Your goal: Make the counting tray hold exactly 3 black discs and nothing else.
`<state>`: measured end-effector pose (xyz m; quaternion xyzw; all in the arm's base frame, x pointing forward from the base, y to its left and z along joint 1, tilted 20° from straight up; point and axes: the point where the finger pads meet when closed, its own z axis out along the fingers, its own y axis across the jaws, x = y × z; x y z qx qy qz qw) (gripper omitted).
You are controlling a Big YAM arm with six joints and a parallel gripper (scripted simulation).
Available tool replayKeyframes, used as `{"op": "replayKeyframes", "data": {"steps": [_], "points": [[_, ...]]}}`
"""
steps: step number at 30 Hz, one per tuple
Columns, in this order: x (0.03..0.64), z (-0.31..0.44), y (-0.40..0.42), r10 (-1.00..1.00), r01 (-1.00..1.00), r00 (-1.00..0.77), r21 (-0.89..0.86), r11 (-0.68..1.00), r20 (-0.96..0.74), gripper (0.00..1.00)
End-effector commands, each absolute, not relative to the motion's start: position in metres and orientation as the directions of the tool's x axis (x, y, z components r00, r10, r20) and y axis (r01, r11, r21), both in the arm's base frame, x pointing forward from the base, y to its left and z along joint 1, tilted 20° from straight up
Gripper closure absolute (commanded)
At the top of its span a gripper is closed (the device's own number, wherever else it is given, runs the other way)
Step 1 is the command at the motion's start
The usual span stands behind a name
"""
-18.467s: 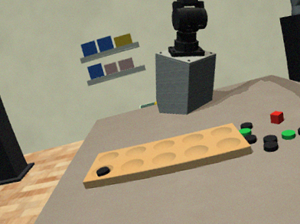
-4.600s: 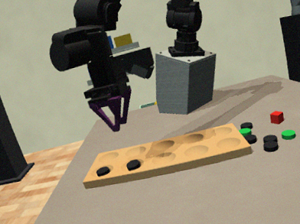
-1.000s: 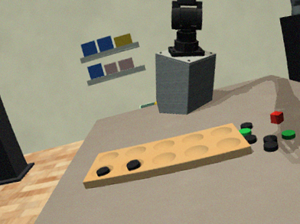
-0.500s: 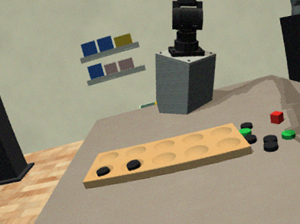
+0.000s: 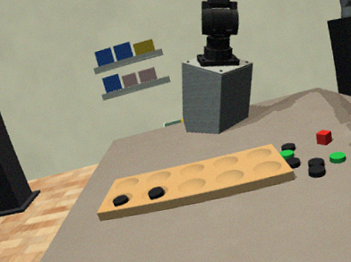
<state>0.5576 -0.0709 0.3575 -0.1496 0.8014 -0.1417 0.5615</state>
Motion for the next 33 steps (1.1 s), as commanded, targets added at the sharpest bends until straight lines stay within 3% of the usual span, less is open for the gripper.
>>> {"op": "replayKeyframes", "data": {"steps": [1,4,5,14,15,25,26,33], "points": [[0.563,0.412,-0.075,-0.367,-0.019,-0.25,-0.374,0.927,-0.896,0.55],[0.566,0.393,-0.083,-0.358,-0.018,-0.285,-0.369,0.929,-0.889,0.55],[0.553,0.45,-0.053,-0.304,0.008,-0.146,-0.309,0.951,-0.941,0.55],[0.56,0.419,-0.067,-0.292,0.012,-0.217,-0.301,0.953,-0.931,0.55],[0.544,0.479,-0.037,-0.229,0.021,-0.074,-0.231,0.973,-0.971,0.55],[0.553,0.456,-0.051,-0.221,0.033,-0.136,-0.227,0.973,-0.966,0.55],[0.532,0.505,-0.022,-0.147,0.022,-0.001,-0.147,0.989,-0.989,0.55],[0.544,0.489,-0.035,-0.144,0.04,-0.05,-0.146,0.988,-0.988,0.55]]}}
